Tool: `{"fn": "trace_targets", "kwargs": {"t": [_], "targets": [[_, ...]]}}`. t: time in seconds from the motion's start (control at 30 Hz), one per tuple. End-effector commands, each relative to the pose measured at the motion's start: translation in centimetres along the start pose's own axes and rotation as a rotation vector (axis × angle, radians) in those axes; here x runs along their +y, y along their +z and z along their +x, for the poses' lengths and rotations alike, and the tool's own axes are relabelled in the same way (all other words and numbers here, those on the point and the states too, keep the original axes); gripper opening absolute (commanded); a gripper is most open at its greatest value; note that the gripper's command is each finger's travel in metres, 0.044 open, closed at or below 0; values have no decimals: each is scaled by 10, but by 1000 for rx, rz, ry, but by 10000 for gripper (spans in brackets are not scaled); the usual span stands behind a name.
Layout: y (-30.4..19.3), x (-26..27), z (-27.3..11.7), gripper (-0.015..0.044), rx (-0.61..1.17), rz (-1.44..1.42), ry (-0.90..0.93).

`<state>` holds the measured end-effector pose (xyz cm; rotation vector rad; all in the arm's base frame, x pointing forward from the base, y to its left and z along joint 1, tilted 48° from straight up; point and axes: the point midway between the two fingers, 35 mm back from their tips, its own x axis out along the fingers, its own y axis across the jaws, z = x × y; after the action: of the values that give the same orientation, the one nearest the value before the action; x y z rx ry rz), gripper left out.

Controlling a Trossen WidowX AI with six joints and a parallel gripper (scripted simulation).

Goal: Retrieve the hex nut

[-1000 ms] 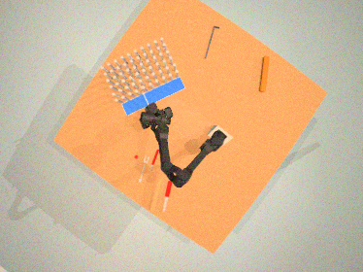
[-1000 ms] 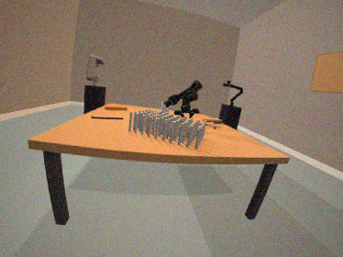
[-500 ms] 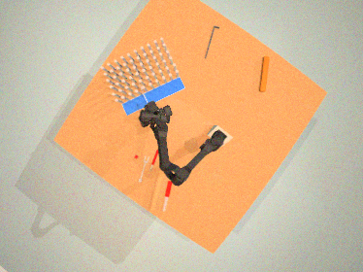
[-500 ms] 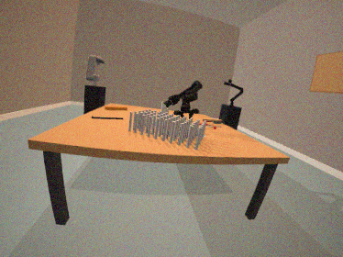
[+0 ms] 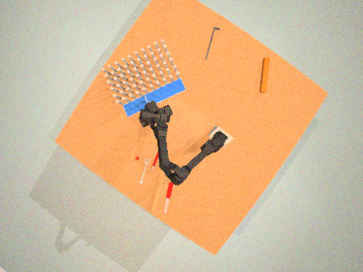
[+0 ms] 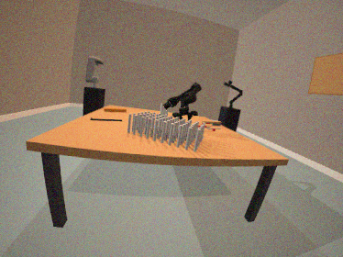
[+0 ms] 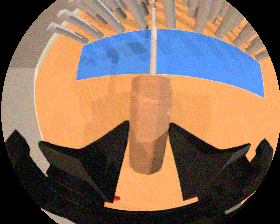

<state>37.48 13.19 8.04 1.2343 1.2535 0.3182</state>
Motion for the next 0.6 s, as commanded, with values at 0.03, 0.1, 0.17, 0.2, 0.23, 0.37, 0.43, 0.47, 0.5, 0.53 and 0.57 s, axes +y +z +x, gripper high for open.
{"fn": "trace_targets", "kwargs": {"t": [0.03, 0.1, 0.17, 0.2, 0.23, 0.37, 0.43, 0.47, 0.5, 0.53, 0.57], "targets": [[5, 2, 0, 0, -1, -7, 6], [6, 2, 1, 0, -1, -7, 6], [8, 2, 1, 0, -1, -7, 6], [8, 2, 1, 0, -1, -7, 6], [9, 2, 1, 0, -1, -7, 6], [12, 2, 2, 0, -1, -7, 6], [13, 2, 2, 0, -1, -7, 6], [13, 2, 3, 0, -1, -7, 6], [14, 2, 3, 0, -1, -7, 6], [15, 2, 3, 0, -1, -7, 6], [15, 2, 3, 0, -1, -7, 6]]}}
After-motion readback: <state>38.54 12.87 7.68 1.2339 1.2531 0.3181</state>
